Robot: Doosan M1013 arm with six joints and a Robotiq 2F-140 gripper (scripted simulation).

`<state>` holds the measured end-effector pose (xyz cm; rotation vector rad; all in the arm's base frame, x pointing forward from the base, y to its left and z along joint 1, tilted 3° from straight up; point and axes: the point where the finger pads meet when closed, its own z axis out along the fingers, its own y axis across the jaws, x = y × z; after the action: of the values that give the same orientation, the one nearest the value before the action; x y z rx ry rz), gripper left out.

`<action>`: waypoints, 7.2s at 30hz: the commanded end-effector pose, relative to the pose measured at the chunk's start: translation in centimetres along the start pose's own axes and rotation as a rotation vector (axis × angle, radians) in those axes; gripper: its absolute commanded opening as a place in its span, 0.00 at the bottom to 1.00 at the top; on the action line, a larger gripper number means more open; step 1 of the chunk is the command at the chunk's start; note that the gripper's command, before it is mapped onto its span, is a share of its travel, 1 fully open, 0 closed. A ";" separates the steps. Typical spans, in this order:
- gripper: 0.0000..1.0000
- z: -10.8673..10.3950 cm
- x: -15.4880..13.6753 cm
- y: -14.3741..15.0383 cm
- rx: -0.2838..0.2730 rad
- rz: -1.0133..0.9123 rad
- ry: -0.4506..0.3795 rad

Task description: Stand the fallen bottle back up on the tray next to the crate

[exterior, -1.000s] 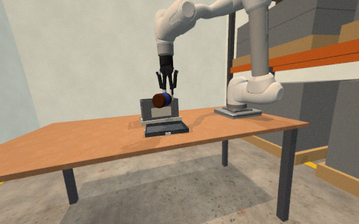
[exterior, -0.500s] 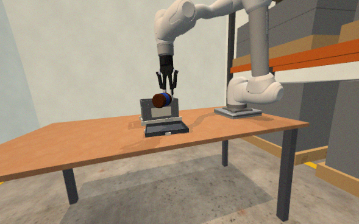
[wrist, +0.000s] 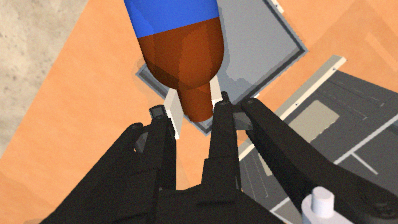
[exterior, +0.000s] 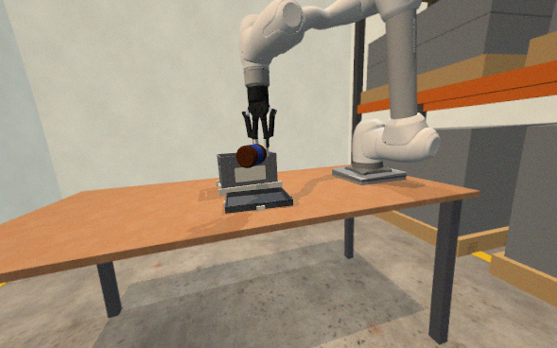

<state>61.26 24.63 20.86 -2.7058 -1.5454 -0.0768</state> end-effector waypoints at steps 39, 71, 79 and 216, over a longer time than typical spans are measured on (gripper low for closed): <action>0.10 0.0 0.0 0.0 0.000 -0.261 0.000; 0.10 0.0 0.0 0.0 0.000 -0.266 0.000; 0.10 0.0 0.0 0.0 0.000 -0.344 0.000; 0.10 0.0 0.0 0.0 0.000 -0.883 0.000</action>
<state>61.26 24.64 20.86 -1.8437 -2.5401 -0.0859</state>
